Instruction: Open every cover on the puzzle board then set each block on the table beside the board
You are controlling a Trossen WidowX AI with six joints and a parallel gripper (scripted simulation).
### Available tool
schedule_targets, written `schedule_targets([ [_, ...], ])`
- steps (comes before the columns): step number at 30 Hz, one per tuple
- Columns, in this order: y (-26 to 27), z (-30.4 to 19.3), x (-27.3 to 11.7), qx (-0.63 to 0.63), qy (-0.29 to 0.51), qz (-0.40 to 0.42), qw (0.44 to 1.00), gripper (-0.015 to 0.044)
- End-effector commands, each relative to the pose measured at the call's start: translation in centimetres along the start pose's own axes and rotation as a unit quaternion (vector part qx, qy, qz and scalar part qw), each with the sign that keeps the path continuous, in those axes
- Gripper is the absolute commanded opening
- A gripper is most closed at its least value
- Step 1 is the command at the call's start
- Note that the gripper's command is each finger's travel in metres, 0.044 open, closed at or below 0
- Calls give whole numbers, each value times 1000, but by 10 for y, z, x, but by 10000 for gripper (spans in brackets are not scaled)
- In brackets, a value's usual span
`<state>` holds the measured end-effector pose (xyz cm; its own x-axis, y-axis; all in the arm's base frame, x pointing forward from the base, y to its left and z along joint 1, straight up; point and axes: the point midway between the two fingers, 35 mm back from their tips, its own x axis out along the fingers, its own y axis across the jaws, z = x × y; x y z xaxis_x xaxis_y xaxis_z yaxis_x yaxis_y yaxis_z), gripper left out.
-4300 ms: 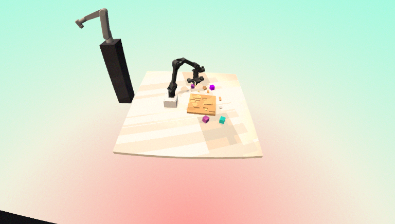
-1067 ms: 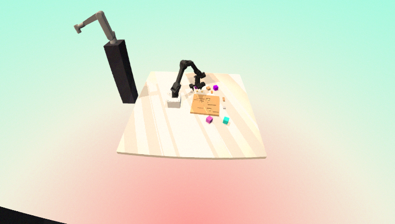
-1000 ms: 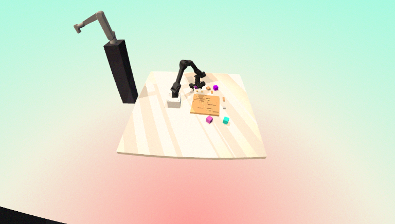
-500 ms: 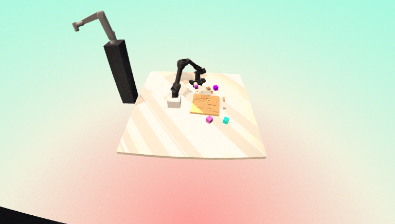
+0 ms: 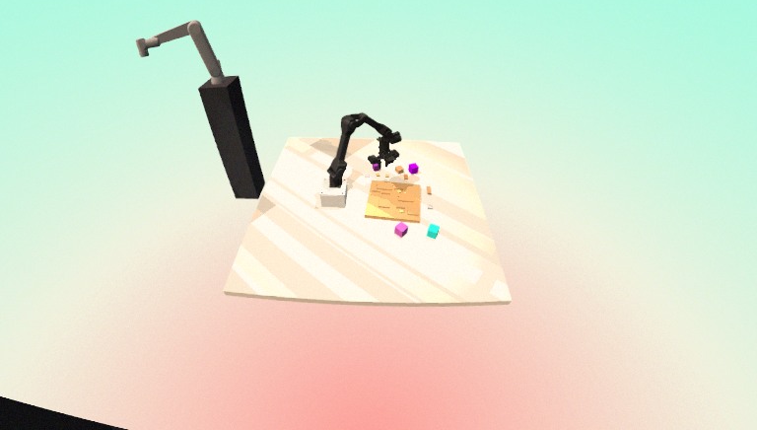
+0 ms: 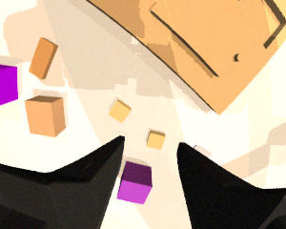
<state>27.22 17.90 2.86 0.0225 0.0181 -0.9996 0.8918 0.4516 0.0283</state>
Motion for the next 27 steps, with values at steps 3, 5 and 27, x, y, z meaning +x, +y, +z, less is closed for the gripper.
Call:
schedule_targets([
  [3,11,33,0,7,-3,5,1000,46],
  [5,13,43,1,14,-4,6,1000,0],
  [27,15,159,-1,71,-8,7,997,0],
])
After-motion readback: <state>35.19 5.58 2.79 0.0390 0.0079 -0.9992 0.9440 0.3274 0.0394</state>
